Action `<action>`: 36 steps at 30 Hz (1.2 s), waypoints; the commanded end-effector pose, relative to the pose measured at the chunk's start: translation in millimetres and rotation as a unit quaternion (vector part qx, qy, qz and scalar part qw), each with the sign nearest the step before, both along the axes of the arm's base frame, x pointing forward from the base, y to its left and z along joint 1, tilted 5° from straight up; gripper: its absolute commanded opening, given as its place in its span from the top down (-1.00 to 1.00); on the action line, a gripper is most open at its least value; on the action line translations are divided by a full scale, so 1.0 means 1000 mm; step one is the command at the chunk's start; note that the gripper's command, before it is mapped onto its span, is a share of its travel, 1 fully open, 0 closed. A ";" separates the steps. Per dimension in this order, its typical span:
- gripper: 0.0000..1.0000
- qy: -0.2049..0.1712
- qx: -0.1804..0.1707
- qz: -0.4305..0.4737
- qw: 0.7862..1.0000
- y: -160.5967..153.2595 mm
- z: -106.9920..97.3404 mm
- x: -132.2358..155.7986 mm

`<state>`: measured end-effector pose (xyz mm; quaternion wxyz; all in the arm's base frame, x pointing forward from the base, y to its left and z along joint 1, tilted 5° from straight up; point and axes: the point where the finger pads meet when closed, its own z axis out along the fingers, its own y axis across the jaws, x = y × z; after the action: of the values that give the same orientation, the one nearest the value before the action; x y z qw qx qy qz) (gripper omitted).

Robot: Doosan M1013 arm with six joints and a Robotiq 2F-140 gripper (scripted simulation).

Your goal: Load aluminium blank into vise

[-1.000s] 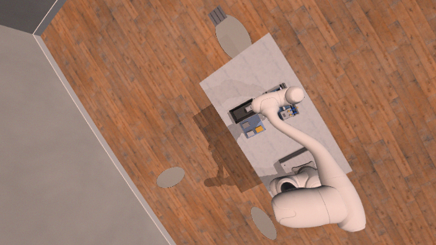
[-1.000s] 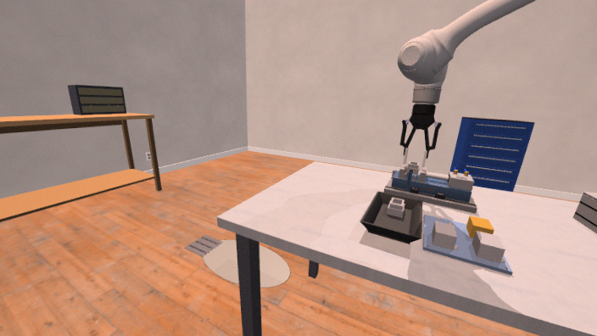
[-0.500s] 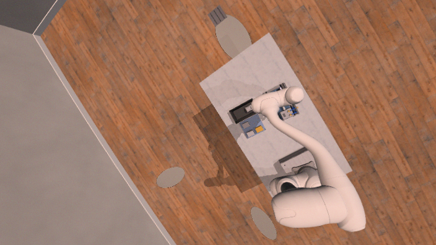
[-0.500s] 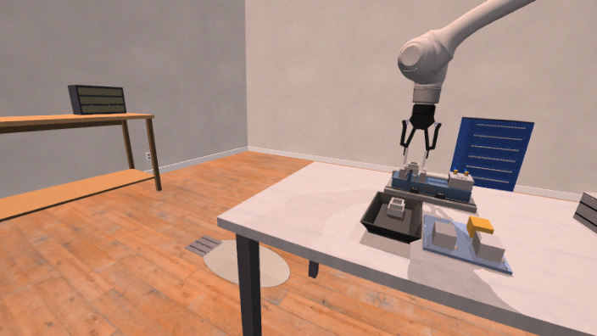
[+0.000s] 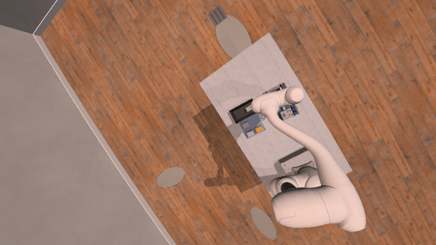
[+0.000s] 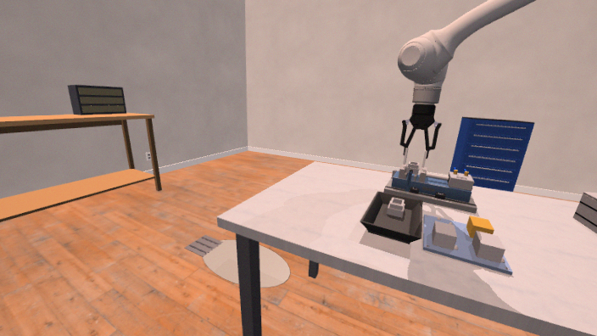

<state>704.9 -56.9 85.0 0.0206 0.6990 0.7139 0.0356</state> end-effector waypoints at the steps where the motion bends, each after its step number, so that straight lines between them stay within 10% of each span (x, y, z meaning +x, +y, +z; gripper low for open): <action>1: 0.20 0.000 0.000 0.000 1.000 0.000 0.000 0.000; 11: 0.20 0.000 0.000 0.000 1.000 0.000 0.000 0.000; 12: 1.00 0.000 0.000 0.000 1.000 0.000 0.000 0.000; 36: 1.00 0.000 0.000 0.000 1.000 0.000 0.000 0.000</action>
<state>705.0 -56.9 85.2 0.0207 0.6990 0.7139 0.0357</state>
